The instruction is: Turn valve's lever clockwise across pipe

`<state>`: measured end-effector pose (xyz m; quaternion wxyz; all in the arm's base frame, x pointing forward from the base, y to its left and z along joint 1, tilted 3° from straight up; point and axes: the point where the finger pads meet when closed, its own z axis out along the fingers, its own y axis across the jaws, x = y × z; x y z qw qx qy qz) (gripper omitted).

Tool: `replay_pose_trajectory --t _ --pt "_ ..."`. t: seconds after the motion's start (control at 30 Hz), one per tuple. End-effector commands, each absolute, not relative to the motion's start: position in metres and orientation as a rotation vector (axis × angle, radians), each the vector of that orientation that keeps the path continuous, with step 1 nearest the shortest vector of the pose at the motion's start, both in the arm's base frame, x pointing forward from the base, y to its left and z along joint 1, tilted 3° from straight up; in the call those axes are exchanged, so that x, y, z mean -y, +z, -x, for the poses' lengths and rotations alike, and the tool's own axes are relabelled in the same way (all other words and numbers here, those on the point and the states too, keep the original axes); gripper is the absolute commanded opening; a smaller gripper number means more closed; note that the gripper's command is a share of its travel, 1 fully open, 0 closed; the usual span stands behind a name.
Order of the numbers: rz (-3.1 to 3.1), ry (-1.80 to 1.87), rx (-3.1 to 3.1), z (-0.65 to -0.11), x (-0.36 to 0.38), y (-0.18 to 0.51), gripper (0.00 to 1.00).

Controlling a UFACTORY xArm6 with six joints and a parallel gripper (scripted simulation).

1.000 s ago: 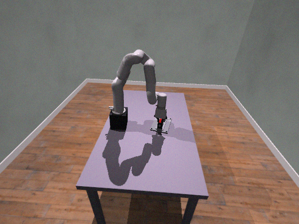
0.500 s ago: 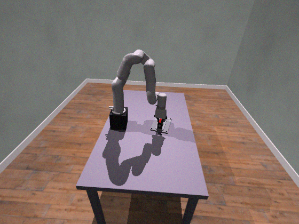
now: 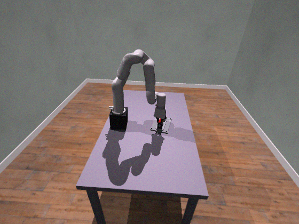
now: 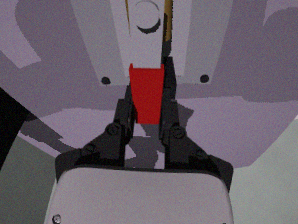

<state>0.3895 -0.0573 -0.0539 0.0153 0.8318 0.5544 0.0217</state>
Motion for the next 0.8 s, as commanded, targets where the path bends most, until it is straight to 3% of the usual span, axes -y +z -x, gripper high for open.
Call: replay_pose_trajectory --t 0.0,0.77 --pt "-2.609 0.065 -1.698 -0.3869 0.0562 -0.0535 0.00" --pt "-2.722 0.068 -1.516 -0.3772 0.0511 -0.0540 0.00"
